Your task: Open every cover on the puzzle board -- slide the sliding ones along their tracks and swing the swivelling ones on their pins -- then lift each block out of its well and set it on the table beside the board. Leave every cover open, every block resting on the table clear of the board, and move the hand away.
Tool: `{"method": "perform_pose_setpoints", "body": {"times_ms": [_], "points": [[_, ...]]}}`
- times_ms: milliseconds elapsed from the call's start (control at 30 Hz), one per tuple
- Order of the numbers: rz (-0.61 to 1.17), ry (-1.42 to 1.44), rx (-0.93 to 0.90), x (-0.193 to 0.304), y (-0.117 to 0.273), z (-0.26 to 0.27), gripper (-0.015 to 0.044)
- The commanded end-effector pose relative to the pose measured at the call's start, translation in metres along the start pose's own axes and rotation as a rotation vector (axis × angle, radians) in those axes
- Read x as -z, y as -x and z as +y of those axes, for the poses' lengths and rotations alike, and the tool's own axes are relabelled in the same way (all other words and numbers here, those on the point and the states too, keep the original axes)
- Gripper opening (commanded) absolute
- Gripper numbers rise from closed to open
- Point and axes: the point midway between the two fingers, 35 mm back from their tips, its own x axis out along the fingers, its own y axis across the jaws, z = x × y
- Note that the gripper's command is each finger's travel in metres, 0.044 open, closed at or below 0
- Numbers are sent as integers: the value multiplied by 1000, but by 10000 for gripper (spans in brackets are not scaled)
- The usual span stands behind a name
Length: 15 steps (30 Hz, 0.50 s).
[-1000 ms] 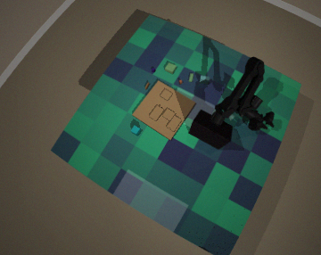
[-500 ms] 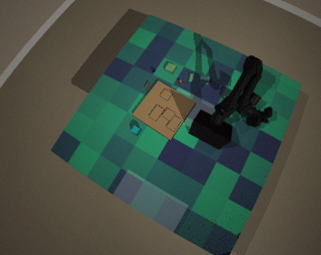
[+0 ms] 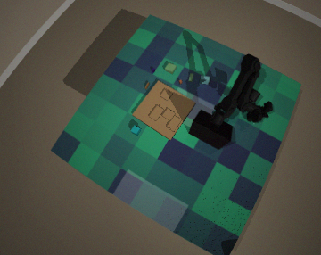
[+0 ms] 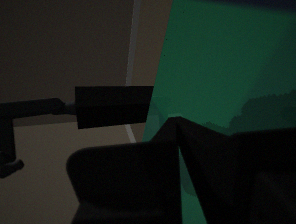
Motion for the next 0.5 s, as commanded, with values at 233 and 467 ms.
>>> {"method": "perform_pose_setpoints", "body": {"times_ms": [233,467], "points": [[66,79,-22,28,-3,8,0],[114,136,-35,48,-3,12,0]]}}
